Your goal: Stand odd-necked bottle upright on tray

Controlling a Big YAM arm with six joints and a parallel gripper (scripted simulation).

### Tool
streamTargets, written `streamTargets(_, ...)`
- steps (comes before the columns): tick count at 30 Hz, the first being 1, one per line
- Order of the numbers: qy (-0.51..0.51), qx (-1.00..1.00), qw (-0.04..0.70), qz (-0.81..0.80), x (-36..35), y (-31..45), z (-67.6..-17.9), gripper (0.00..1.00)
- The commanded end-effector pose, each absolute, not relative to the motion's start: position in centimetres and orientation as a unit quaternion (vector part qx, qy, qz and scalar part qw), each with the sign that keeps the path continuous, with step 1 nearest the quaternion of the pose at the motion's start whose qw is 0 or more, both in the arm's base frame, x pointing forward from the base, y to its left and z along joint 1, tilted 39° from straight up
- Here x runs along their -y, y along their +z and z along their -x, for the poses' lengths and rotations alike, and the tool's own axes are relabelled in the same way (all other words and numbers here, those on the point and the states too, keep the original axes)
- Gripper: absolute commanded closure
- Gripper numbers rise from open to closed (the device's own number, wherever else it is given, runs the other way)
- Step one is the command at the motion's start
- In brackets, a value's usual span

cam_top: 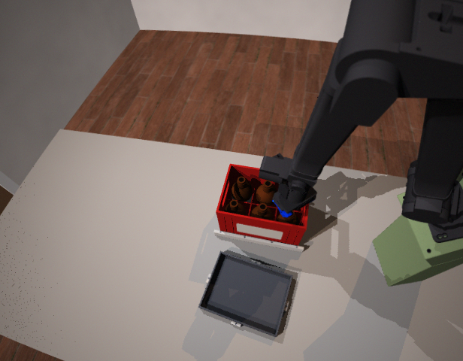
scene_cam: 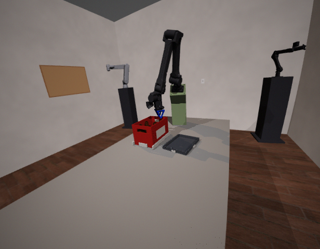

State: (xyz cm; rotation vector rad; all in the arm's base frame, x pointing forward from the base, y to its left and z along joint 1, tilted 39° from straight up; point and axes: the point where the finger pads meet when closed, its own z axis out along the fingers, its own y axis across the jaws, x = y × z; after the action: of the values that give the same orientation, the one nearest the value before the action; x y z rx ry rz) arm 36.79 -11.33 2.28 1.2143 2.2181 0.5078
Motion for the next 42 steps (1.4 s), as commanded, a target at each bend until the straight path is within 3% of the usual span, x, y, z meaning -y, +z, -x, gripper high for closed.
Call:
streamTargets(1,0.191,-0.826,0.274,-0.455,10.86,1.9,-36.55,0.39)
streamTargets(42,0.191,-0.825,0.277,-0.455,10.98,2.45,-36.41,0.39)
